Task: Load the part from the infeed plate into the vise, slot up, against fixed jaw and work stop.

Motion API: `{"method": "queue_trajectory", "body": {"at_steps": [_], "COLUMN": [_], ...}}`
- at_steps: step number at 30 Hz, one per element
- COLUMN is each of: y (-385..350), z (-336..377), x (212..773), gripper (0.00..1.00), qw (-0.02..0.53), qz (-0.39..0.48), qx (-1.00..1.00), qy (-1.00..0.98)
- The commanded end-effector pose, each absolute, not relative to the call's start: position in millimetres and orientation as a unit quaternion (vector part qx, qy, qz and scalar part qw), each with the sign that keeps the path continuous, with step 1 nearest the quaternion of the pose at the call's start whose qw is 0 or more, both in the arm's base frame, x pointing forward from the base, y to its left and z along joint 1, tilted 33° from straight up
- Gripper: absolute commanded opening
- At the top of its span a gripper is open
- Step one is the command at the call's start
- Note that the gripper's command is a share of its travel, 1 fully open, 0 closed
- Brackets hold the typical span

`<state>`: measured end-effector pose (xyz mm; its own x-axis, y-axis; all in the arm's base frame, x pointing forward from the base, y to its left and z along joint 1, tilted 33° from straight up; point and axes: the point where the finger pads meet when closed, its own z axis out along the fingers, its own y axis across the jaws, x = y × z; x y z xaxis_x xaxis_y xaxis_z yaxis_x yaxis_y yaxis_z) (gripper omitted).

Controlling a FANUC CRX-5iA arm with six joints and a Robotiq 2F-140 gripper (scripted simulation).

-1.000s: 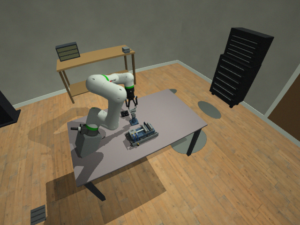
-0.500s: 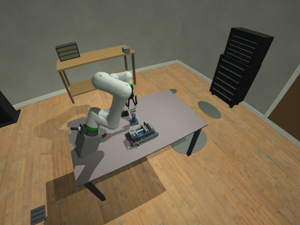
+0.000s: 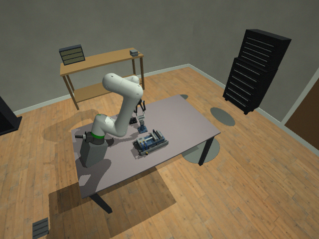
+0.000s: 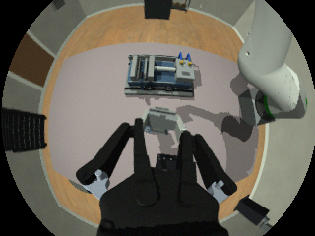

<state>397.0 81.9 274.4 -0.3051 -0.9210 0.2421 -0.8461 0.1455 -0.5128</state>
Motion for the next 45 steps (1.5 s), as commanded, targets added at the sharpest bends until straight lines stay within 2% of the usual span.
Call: {"method": "queue_trajectory", "body": {"at_steps": [1, 21, 45], "y": [82.9, 86.8, 88.6], "z": [274.2, 272.7, 271.7], "x": [397.3, 398.9, 399.8], "gripper": [0.0, 0.0, 0.0], "qw": [0.049, -0.016, -0.05], "qz": [-0.302, -0.35, -0.375], "qx": [-0.58, -0.552, -0.535], "qy": [0.755, 0.757, 0.755]}}
